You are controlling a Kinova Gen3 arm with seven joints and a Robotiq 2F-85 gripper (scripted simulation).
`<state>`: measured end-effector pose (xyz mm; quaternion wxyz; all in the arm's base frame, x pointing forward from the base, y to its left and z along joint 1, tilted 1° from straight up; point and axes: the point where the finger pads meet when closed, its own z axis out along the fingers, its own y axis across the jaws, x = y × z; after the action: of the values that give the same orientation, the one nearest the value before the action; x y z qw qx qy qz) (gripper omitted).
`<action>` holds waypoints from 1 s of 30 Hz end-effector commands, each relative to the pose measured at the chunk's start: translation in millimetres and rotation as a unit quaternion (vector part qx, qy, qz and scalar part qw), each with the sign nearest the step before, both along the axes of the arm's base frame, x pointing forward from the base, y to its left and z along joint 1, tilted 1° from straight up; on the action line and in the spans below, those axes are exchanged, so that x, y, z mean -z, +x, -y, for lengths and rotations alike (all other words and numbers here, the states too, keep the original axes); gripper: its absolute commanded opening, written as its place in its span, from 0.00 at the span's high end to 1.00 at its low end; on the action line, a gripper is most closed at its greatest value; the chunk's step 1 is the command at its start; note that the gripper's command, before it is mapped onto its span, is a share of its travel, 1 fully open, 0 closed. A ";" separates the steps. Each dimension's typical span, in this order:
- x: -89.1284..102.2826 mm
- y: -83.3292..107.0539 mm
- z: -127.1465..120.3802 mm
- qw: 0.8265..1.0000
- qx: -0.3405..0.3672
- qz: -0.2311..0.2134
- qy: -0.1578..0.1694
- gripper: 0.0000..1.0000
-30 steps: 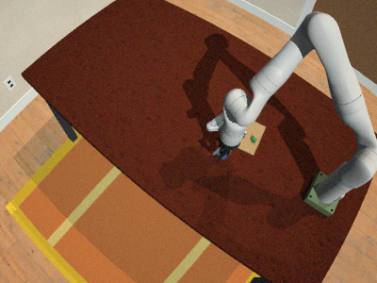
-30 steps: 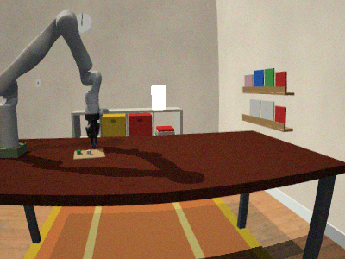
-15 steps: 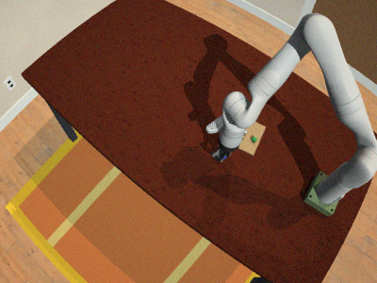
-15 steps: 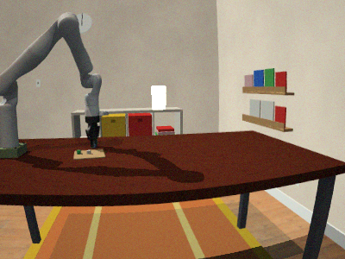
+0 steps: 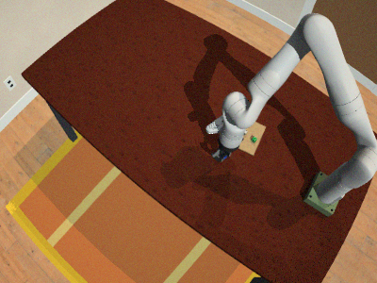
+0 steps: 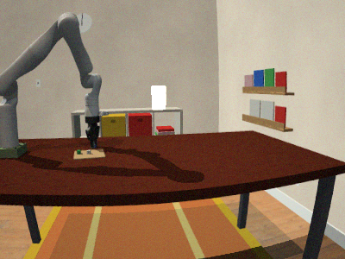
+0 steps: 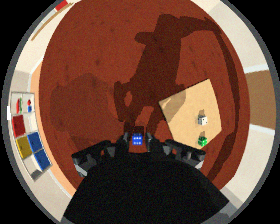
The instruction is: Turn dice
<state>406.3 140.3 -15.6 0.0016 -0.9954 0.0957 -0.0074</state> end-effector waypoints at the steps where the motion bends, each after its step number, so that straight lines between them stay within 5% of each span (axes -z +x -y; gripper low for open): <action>1: -0.6 0.5 -0.2 1.000 0.000 0.001 0.000 0.69; 20: -0.6 0.5 -0.2 1.000 0.000 0.001 0.000 0.69; 21: -0.6 0.5 -0.2 1.000 0.000 0.001 0.000 0.89; 30: -0.6 0.5 -0.2 1.000 0.000 0.001 0.000 0.89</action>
<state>406.3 140.3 -15.4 0.0016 -0.9954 0.0957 -0.0076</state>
